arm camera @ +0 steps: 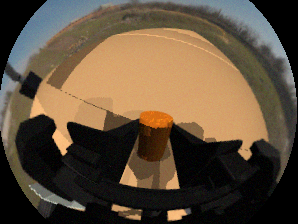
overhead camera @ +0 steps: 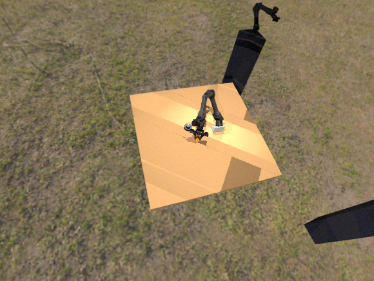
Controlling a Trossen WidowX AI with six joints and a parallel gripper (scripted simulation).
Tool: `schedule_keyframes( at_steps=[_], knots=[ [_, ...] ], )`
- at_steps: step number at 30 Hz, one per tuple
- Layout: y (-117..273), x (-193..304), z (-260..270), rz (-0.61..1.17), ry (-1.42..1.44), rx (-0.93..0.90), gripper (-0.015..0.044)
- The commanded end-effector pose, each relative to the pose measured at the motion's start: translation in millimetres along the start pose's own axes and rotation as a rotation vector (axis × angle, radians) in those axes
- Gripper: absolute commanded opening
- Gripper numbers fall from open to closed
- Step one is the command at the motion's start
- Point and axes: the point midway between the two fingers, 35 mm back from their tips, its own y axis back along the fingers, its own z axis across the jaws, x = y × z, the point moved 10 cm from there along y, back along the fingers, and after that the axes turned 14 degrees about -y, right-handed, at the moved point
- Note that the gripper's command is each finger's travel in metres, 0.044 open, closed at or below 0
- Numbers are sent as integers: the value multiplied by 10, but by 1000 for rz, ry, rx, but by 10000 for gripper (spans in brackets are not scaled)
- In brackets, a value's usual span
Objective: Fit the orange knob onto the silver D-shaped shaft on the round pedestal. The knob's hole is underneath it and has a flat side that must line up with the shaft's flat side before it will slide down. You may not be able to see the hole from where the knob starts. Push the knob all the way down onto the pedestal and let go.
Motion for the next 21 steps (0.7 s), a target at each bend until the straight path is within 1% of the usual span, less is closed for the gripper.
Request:
schedule_keyframes(
  at_steps=[1, 21],
  knots=[
    [28, 91, -19, -59, 4, -16, 179],
    [59, 603, -148, -388, 6, -100, 179]
  ],
)
